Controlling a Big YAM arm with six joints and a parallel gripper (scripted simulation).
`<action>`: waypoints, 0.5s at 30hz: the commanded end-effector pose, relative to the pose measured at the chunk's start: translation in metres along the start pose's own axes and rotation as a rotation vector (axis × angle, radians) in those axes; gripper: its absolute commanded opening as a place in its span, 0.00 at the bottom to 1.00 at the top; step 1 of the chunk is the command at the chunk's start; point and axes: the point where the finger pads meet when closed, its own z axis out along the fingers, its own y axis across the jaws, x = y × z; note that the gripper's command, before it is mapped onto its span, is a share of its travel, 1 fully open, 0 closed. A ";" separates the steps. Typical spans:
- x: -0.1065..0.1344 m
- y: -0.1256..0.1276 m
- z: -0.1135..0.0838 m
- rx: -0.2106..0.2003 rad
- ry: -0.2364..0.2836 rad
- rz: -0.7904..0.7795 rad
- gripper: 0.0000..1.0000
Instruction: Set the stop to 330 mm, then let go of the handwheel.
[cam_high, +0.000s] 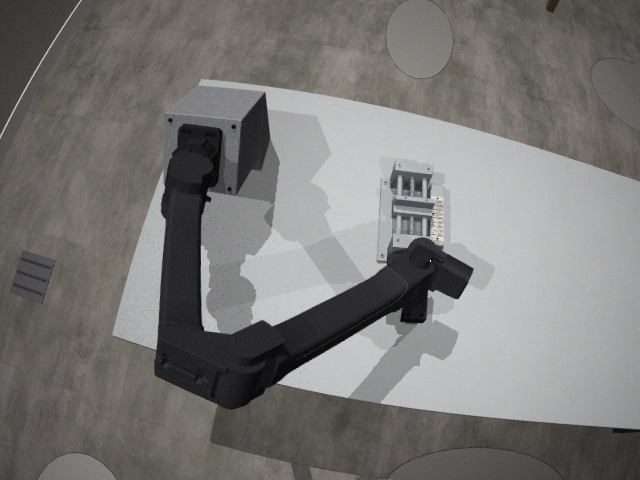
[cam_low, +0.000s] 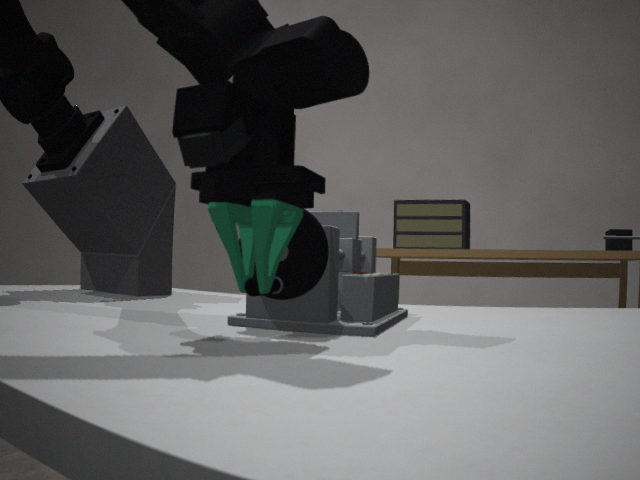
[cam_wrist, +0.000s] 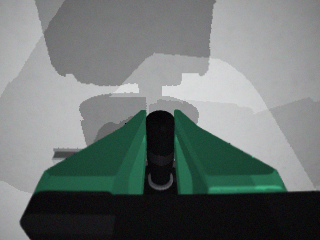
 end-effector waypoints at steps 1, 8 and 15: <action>0.000 0.011 0.013 0.017 0.006 0.018 0.06; -0.001 0.014 0.013 0.011 0.003 0.024 0.06; 0.008 0.033 -0.005 -0.013 0.004 -0.002 0.06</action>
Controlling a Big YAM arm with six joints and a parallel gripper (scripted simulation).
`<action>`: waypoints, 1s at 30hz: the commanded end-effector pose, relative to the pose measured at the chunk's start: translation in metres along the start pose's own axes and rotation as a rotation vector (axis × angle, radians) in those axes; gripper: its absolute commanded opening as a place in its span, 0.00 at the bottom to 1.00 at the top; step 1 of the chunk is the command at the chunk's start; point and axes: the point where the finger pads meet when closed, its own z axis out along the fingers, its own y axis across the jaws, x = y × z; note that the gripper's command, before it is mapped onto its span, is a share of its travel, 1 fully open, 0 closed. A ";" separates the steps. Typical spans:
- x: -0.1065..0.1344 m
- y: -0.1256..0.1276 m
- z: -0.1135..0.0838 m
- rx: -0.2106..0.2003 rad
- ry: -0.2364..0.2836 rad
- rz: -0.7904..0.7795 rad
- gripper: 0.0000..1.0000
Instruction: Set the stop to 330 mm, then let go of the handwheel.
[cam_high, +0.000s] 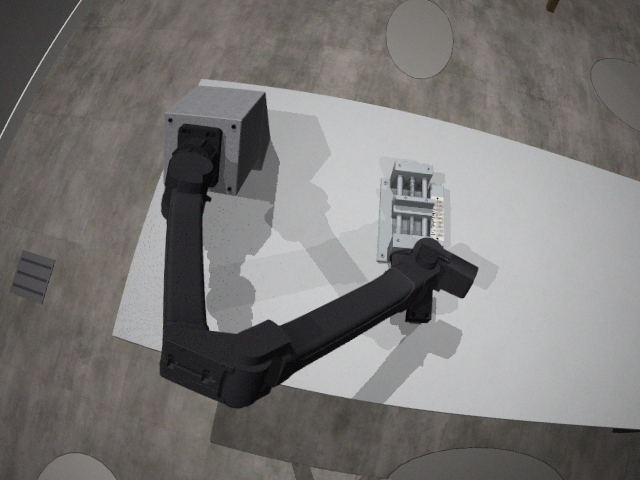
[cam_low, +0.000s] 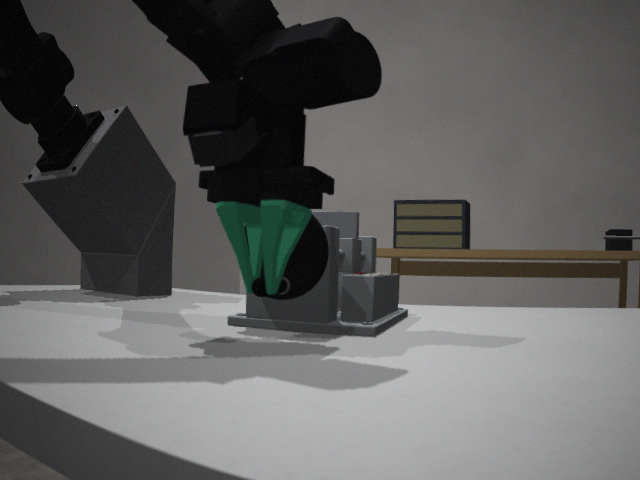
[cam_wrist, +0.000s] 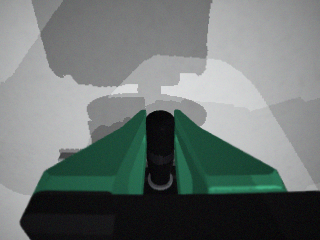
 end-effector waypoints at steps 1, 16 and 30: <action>0.009 0.029 -0.008 -0.031 0.007 0.002 0.06; 0.009 0.037 -0.015 -0.033 0.007 0.002 0.06; 0.009 0.044 -0.021 -0.034 0.007 0.003 0.06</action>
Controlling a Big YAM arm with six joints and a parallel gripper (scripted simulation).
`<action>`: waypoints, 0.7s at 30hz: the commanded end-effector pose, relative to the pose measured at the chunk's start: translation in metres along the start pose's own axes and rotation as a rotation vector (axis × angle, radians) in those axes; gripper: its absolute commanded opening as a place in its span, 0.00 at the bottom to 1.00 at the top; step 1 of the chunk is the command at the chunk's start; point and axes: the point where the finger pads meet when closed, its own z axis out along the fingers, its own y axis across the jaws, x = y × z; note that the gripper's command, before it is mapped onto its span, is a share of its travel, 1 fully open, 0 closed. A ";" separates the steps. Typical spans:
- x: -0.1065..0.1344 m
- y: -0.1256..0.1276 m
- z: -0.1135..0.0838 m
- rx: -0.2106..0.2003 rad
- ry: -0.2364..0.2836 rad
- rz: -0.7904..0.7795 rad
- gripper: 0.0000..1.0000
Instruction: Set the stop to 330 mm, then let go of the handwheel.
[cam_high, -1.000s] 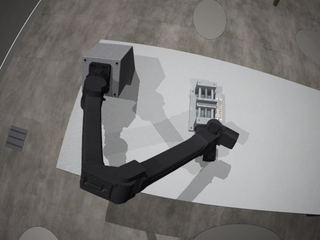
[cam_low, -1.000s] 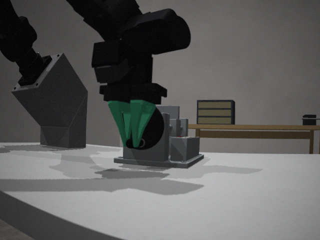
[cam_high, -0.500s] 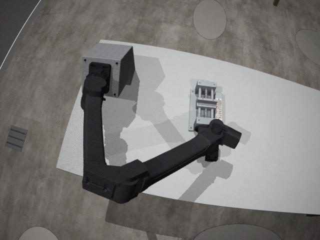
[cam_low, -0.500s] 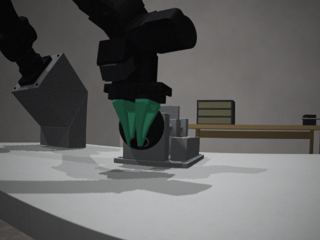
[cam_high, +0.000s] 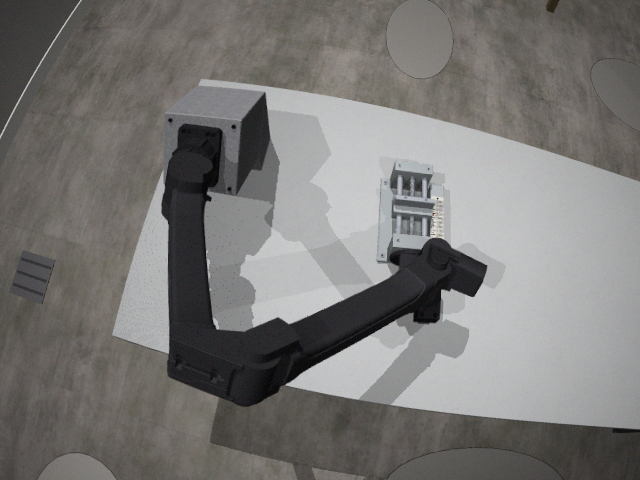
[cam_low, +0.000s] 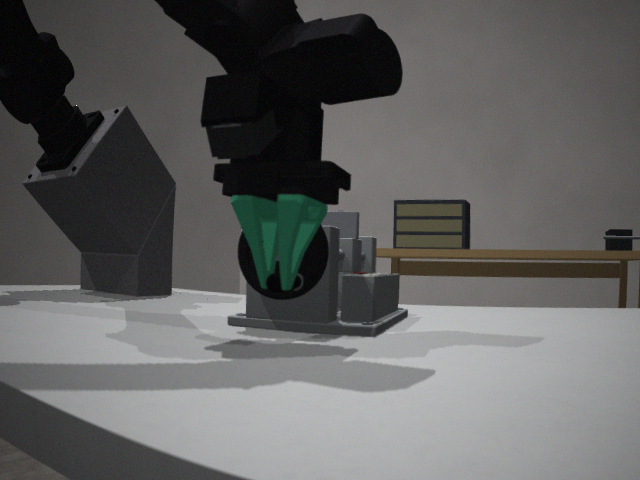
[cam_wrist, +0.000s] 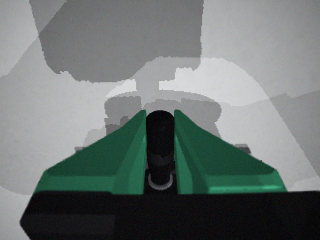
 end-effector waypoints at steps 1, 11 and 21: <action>0.009 0.032 -0.018 -0.051 0.006 0.001 0.06; 0.008 0.044 -0.026 -0.064 0.002 0.010 0.06; 0.009 0.041 -0.036 -0.053 0.006 0.002 0.06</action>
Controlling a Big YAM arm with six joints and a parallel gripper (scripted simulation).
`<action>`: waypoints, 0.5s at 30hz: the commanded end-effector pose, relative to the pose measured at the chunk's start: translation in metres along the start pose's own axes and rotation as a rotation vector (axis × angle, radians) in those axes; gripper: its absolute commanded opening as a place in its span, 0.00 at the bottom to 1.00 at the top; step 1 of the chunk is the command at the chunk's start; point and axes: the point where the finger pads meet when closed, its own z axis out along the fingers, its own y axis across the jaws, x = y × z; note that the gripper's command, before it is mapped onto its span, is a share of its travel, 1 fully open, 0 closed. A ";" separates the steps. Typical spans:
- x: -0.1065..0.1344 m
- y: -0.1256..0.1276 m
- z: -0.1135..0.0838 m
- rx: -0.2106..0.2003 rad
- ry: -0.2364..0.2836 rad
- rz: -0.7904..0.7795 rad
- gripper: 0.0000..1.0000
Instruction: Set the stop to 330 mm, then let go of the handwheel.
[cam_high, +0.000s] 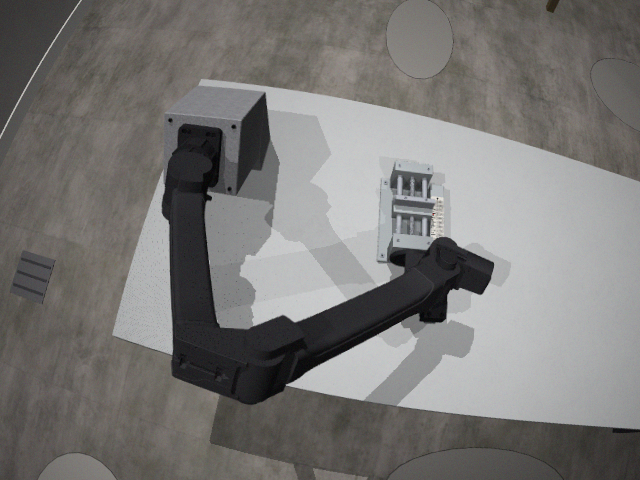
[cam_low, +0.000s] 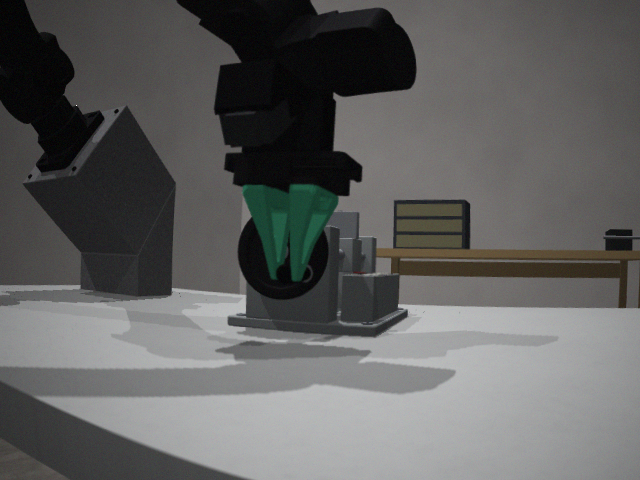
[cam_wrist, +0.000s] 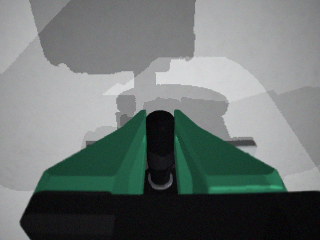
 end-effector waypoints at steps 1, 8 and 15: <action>0.009 0.033 -0.030 -0.067 0.004 0.002 0.06; 0.003 0.037 -0.036 -0.083 0.000 0.024 0.06; -0.005 0.034 -0.048 -0.086 -0.001 0.029 0.06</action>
